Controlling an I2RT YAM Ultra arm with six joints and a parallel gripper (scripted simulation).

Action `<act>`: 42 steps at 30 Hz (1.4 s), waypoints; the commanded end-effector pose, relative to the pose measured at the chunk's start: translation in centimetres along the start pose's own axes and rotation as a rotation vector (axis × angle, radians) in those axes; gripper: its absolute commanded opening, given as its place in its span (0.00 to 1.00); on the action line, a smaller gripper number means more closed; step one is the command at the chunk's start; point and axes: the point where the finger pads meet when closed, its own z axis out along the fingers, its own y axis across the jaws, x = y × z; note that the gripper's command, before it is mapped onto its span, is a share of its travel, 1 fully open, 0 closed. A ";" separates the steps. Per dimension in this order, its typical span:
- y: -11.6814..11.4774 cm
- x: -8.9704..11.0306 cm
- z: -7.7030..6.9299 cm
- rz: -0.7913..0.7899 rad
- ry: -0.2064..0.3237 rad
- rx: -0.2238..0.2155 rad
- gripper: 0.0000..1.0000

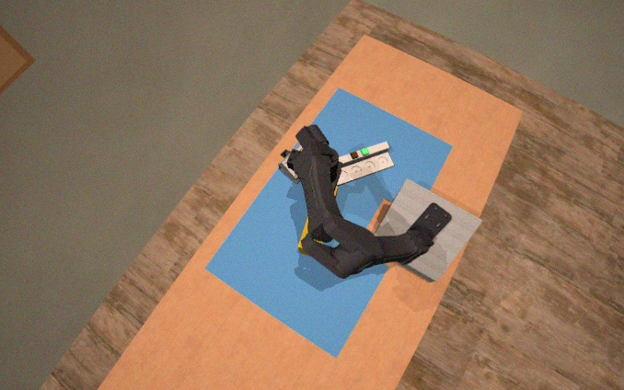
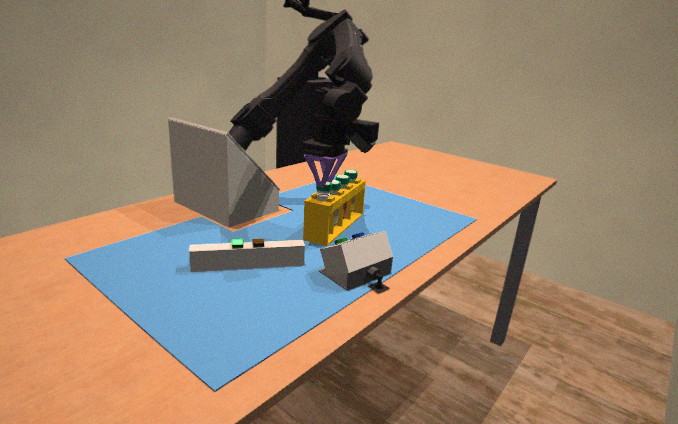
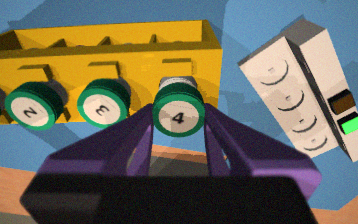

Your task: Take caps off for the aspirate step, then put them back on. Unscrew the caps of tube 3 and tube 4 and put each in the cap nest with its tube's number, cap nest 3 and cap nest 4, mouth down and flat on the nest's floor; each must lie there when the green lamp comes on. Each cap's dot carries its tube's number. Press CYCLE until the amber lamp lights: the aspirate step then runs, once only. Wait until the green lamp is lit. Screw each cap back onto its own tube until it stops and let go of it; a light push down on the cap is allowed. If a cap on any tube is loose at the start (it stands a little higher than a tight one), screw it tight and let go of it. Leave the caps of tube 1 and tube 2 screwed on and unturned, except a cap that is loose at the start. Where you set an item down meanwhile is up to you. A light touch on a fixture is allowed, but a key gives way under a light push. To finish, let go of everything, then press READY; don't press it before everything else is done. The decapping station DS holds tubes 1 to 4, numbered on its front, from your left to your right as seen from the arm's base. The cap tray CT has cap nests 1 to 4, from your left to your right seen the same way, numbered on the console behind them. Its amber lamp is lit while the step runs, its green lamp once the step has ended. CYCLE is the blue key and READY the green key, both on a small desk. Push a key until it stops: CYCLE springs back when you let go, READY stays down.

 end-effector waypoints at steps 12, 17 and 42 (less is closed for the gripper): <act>-0.1 -0.1 0.1 0.004 -0.013 0.004 0.00; 0.0 -0.1 0.3 0.004 -0.013 0.004 0.00; 0.0 -0.1 0.6 0.004 -0.013 0.004 0.49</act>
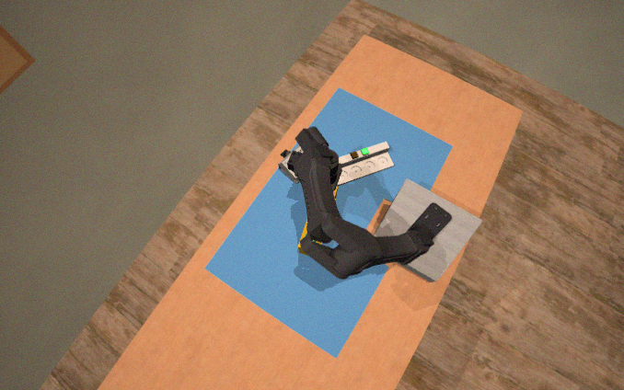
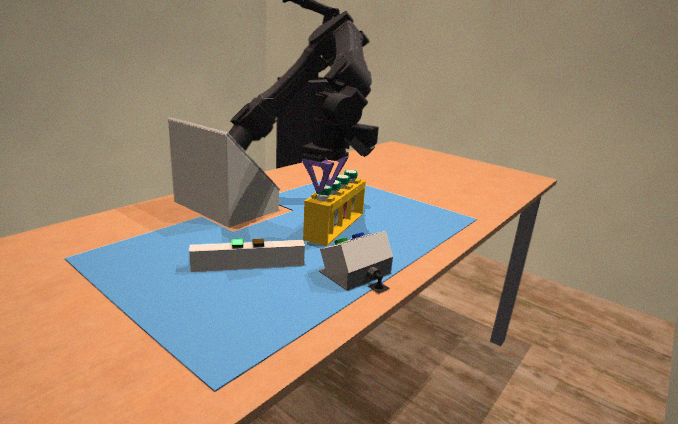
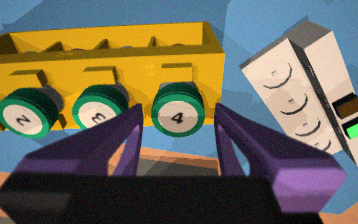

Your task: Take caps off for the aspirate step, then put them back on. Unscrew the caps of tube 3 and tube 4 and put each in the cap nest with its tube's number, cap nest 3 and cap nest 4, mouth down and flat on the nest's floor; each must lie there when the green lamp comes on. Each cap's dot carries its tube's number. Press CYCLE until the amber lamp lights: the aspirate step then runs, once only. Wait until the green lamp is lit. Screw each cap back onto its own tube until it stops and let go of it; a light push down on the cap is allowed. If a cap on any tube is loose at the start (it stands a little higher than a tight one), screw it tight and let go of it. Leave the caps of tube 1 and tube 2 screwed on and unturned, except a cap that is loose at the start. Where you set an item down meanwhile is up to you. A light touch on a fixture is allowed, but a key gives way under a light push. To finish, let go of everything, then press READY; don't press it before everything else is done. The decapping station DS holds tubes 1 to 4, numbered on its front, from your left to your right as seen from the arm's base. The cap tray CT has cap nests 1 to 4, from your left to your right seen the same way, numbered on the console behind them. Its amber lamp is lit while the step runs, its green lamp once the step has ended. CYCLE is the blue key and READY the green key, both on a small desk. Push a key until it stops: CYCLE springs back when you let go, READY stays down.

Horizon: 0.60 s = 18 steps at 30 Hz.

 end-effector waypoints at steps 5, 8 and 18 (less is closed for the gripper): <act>-0.1 -0.2 -0.3 0.001 -0.010 0.003 0.49; -0.1 -0.2 -0.2 0.041 -0.011 0.003 0.49; -0.1 -0.2 0.2 0.263 -0.011 0.002 0.49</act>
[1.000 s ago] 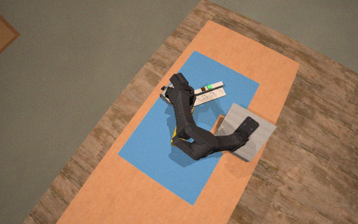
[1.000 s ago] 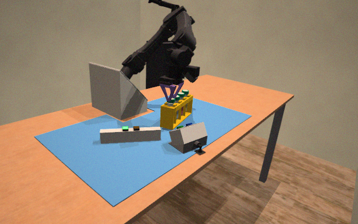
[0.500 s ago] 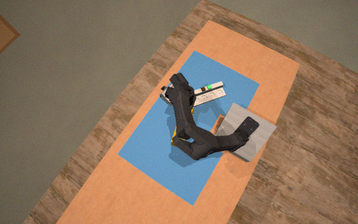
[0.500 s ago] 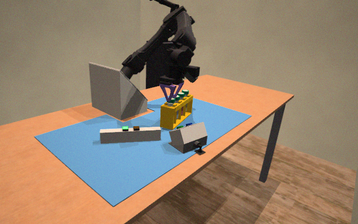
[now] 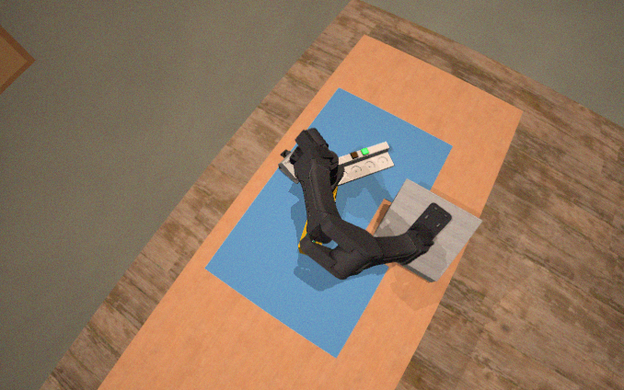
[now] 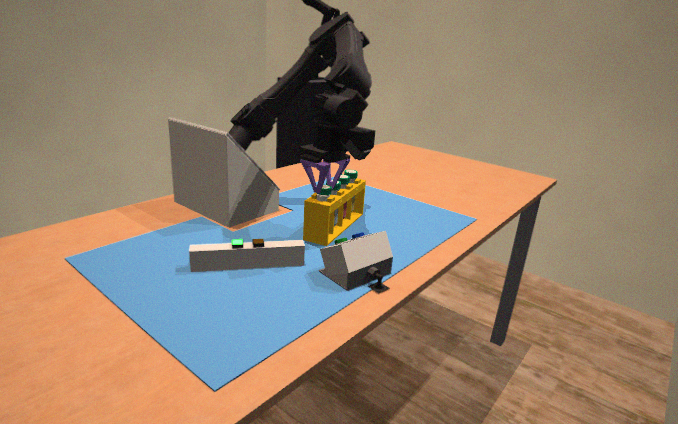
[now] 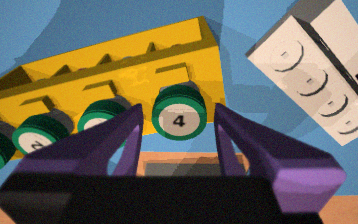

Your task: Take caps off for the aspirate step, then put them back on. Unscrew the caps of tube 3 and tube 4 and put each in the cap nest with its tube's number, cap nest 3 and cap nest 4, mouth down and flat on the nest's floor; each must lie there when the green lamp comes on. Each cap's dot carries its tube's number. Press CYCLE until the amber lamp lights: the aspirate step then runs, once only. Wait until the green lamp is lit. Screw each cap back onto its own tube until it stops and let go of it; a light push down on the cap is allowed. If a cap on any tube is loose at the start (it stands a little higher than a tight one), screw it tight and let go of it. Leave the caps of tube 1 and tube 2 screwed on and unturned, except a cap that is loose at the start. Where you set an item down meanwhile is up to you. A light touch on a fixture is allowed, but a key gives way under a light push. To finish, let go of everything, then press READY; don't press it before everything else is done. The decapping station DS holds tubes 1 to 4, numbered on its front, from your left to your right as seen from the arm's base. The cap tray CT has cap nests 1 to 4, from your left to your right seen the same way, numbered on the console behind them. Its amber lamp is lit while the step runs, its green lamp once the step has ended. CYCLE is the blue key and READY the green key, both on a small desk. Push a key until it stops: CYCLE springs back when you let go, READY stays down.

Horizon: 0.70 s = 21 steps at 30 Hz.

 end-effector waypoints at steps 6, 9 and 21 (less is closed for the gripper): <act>-0.1 -0.2 0.1 0.063 -0.013 0.001 0.49; -0.1 -0.2 0.1 0.063 -0.013 0.001 0.49; -0.1 -0.2 0.1 0.063 -0.013 0.001 0.00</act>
